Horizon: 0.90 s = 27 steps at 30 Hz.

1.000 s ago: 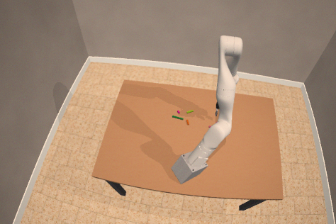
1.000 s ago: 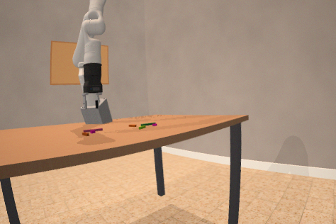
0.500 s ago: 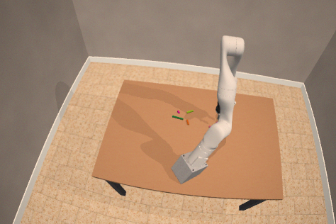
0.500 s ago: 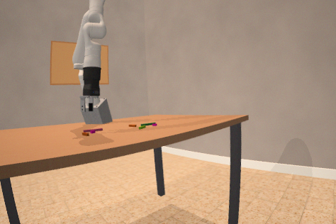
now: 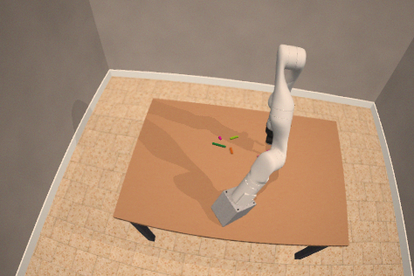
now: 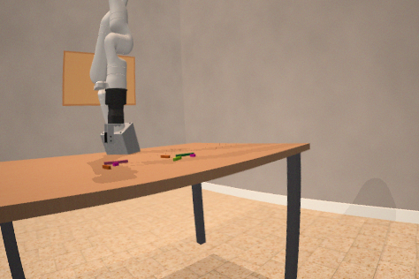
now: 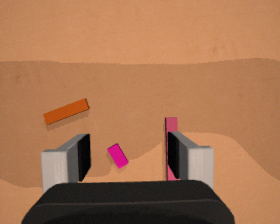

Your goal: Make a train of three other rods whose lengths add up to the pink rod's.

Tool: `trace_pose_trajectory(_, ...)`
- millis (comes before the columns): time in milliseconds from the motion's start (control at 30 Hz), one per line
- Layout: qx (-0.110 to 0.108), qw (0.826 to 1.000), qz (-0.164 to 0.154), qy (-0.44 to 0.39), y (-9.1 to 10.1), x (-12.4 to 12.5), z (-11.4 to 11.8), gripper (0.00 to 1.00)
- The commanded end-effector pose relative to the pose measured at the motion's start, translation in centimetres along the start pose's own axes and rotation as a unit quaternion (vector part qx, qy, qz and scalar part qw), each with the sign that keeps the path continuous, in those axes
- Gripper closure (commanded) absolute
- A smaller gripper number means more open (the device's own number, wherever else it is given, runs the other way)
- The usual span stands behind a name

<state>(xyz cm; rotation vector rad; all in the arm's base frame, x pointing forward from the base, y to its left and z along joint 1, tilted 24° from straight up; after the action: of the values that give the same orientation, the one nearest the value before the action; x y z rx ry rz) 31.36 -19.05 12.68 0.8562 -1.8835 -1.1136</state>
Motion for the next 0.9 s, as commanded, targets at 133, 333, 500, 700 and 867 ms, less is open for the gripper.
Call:
trace_pose_trajectory(133,0.004,0.991,-0.012,0.134,-0.4,-0.5,-0.3,0.0)
trace_pose_trajectory(333,0.011,0.975,-0.019,0.223,-0.5,-1.3,-0.5,0.0)
trace_pose_trajectory(500,0.012,0.97,-0.021,0.244,-0.5,-1.6,-0.5,0.0)
trace_pose_trajectory(700,0.013,0.967,-0.022,0.254,-0.6,-1.7,-0.5,0.0)
trace_pose_trajectory(867,0.013,0.967,-0.022,0.254,-0.6,-1.7,-0.5,0.46)
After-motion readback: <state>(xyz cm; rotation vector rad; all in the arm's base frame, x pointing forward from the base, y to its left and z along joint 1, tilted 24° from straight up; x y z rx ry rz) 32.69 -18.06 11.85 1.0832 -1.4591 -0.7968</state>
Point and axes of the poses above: the point where the finger pads meet when closed, its own y axis back along the fingers, its own z axis across the jaws, x = y × z, the point moved 2 cm from there along y, back along the fingers, and after that the axes turned 10 degrees about -y, right-handed, at the moved point
